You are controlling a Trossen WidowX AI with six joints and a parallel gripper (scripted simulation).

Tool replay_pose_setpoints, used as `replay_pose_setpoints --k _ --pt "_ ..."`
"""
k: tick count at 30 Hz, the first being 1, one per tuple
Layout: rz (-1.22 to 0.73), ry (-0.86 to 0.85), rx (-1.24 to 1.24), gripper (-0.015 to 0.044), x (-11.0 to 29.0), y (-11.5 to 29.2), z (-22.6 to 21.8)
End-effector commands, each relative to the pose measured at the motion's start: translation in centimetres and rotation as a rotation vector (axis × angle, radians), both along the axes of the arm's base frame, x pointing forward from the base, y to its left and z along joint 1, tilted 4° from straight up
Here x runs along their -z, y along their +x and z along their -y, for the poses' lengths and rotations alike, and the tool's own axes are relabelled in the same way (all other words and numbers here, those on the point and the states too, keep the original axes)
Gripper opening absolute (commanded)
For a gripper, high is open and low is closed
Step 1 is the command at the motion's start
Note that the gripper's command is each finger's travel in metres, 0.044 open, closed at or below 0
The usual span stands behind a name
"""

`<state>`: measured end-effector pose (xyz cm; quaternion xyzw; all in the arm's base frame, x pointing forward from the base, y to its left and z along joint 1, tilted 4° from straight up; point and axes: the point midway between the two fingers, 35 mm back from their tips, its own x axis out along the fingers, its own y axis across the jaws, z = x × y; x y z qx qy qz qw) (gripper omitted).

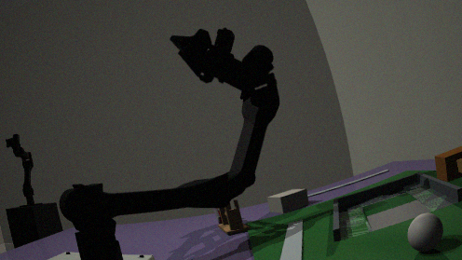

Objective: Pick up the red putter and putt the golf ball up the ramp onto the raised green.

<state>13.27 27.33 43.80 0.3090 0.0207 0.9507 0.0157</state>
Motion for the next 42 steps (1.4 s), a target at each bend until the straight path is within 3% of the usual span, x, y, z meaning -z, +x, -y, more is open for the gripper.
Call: replay_pose_setpoints --k 1,6,10,18,25,34,42 --pt "0.001 0.003 -0.003 0.0426 -0.1 -0.1 0.0" --pt "0.040 0.092 -0.117 0.0440 -2.1 -4.5 1.6" --pt "0.079 0.216 -0.272 0.0440 -4.3 -9.7 4.6" --pt "0.126 0.373 -0.539 0.0440 -6.6 -15.8 11.0" --pt "0.118 0.586 -0.843 0.0440 -7.7 -19.5 19.9" --pt "0.097 0.783 -1.198 0.0440 -7.1 -18.5 29.3" --pt "-0.054 1.117 -1.507 0.0440 -5.0 -12.7 37.4"
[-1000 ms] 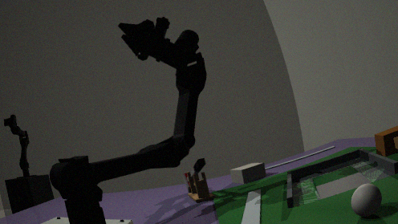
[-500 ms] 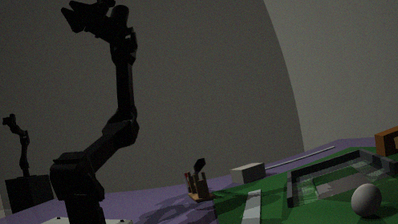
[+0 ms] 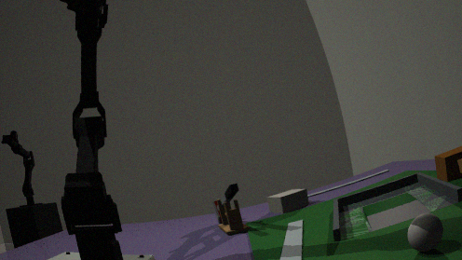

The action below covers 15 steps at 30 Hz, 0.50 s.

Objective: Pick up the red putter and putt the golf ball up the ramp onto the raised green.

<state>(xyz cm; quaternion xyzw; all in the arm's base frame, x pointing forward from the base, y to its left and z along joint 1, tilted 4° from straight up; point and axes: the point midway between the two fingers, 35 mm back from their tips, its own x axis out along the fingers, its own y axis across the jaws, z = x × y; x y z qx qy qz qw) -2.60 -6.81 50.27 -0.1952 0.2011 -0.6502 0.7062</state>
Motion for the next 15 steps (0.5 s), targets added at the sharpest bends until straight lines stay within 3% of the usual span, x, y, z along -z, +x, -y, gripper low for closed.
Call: replay_pose_setpoints --k 1,8,15 --pt "-0.101 0.128 -0.214 0.0440 1.9 4.4 4.1" --pt "-0.319 0.293 -0.622 0.0440 6.1 14.3 6.4" --pt "-0.559 0.383 -1.026 0.0440 11.0 23.5 2.2"
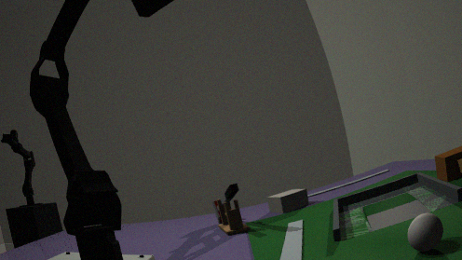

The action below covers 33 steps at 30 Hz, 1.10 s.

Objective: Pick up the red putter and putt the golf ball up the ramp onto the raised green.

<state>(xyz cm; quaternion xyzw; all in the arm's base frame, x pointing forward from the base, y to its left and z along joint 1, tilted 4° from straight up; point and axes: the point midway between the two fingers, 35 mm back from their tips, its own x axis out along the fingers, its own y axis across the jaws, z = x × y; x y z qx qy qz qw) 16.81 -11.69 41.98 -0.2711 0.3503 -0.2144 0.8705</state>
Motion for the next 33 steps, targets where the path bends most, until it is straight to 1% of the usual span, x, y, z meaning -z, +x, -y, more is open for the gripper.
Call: replay_pose_setpoints --k 1,4,7,10,14,19,26,28,33 --pt "-0.141 0.046 -0.262 0.0440 3.5 5.1 -3.7" --pt "-0.233 0.064 -0.435 0.0440 5.8 7.9 -7.2" --pt "-0.323 0.075 -0.592 0.0440 8.1 9.8 -11.1" --pt "-0.400 0.076 -0.717 0.0440 10.1 10.8 -14.7" --pt "-0.527 0.043 -0.894 0.0440 12.9 11.0 -19.1" --pt "-0.741 -0.043 -1.183 0.0440 17.6 9.3 -26.4" --pt "-1.032 -0.218 -1.550 0.0440 23.8 3.4 -34.9" --pt "-1.059 -0.238 -1.583 0.0440 24.4 2.7 -35.6" --pt "-1.059 -0.238 -1.583 0.0440 24.5 2.8 -35.6"
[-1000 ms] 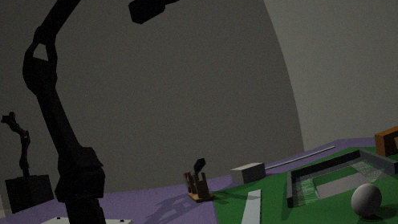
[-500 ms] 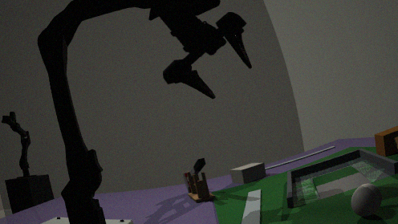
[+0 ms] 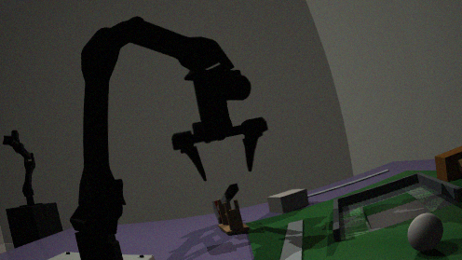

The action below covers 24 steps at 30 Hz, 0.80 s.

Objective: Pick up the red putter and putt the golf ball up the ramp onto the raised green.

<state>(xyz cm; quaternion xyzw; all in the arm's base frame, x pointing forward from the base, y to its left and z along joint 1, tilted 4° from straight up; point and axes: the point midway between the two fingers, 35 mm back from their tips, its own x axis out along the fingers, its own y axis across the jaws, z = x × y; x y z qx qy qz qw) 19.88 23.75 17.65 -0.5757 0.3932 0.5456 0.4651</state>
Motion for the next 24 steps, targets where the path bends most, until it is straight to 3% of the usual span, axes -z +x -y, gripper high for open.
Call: replay_pose_setpoints --k 1,24 --pt "-0.007 0.000 -0.018 0.0440 0.3 -0.3 -0.2" --pt "-0.007 0.000 -0.018 0.0440 4.8 0.2 -0.7"
